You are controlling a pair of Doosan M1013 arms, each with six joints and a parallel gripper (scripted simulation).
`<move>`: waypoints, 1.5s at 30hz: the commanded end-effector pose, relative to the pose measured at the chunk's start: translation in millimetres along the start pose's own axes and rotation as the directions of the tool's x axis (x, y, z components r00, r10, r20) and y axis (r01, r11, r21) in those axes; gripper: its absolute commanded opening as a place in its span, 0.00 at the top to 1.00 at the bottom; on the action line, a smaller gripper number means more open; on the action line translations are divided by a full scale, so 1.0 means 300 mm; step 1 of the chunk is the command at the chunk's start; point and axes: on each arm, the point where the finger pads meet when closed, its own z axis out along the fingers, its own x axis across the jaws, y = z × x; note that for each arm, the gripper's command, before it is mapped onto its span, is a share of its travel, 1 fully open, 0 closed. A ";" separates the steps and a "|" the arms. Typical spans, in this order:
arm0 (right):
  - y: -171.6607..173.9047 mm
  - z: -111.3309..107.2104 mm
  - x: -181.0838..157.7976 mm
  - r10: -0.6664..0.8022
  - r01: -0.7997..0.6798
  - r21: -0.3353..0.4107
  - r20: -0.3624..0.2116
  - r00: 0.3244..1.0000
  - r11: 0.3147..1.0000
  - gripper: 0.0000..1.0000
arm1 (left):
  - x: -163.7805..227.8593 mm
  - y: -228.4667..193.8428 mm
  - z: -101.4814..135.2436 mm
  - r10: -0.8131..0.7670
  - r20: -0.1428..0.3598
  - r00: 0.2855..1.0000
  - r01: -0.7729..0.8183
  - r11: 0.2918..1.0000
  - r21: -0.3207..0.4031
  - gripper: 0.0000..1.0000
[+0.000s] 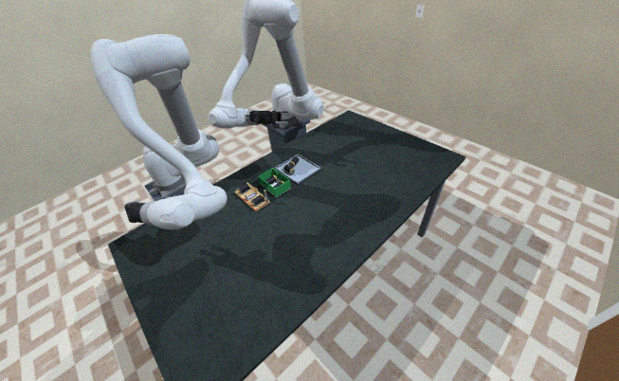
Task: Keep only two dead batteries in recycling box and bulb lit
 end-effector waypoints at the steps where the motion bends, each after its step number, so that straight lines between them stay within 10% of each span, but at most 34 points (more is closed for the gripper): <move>1: -0.031 -0.022 0.007 -0.075 0.075 0.002 -0.039 0.996 0.997 0.00 | -0.004 0.005 0.010 -0.004 0.003 1.000 0.004 1.000 -0.008 0.00; 12: -0.279 -0.178 0.050 -0.600 0.577 -0.168 -0.251 0.759 0.800 0.00 | -0.117 0.244 0.276 -0.095 0.137 0.986 0.128 0.956 -0.262 0.00; 18: -0.365 -0.230 0.060 -0.741 0.692 -0.266 -0.277 0.612 0.671 0.00 | -0.193 0.395 0.391 -0.131 0.233 0.964 0.214 0.899 -0.383 0.00; 22: -0.473 -0.295 0.069 -0.876 0.782 -0.399 -0.268 0.401 0.479 0.00 | -0.291 0.581 0.494 -0.153 0.361 0.920 0.328 0.805 -0.494 0.00; 33: -0.724 -0.439 0.072 -0.993 0.748 -0.664 -0.077 -0.090 -0.016 0.00 | -0.566 1.076 0.591 -0.083 0.712 0.697 0.653 0.483 -0.583 0.00; 35: -0.724 -0.439 0.072 -0.993 0.748 -0.664 -0.077 -0.090 -0.016 0.00 | -0.566 1.076 0.591 -0.083 0.712 0.697 0.653 0.483 -0.583 0.00; 45: -0.990 -0.584 0.044 -0.853 0.439 -0.761 0.282 -0.440 -0.478 0.00 | -0.807 1.483 0.479 0.157 0.926 0.343 0.907 0.201 -0.370 0.00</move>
